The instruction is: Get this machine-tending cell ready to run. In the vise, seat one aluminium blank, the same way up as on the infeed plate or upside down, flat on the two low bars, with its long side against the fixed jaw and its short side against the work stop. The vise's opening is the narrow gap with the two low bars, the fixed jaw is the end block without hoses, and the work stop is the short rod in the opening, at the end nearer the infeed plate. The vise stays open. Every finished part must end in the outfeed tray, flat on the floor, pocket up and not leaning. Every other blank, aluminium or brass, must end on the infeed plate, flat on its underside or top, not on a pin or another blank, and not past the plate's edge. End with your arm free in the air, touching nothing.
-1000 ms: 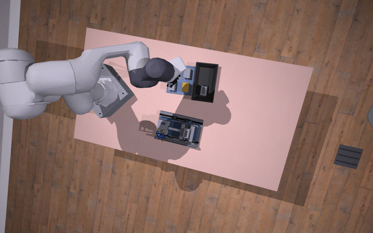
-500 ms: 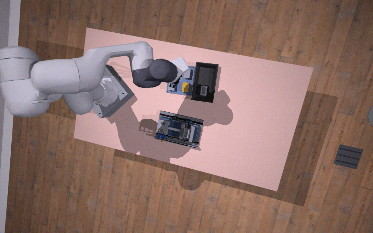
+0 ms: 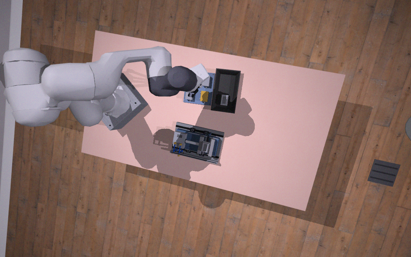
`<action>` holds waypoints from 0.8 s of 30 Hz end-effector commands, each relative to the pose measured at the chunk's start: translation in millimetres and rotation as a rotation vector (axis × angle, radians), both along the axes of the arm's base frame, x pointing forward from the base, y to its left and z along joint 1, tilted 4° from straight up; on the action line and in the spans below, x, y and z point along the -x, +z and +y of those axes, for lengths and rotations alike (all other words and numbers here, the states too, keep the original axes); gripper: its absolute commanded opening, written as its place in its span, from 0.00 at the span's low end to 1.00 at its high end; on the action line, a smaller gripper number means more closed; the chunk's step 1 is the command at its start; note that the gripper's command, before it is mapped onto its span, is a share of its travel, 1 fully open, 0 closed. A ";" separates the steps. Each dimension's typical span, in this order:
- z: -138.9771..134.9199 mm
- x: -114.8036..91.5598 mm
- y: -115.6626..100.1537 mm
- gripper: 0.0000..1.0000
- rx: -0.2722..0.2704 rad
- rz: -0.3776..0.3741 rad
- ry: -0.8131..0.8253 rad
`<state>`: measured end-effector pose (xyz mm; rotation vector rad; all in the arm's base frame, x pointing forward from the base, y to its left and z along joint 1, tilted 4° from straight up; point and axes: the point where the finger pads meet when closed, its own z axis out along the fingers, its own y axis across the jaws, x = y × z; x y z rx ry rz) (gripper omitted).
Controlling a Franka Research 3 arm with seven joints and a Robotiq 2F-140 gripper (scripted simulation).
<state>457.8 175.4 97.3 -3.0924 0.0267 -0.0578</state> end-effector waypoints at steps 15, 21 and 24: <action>4.0 -3.9 -29.6 0.00 -0.007 -0.008 0.016; 4.3 -4.3 -34.7 0.00 -0.007 -0.008 0.016; 4.4 -4.5 -37.5 0.00 -0.007 -0.008 0.016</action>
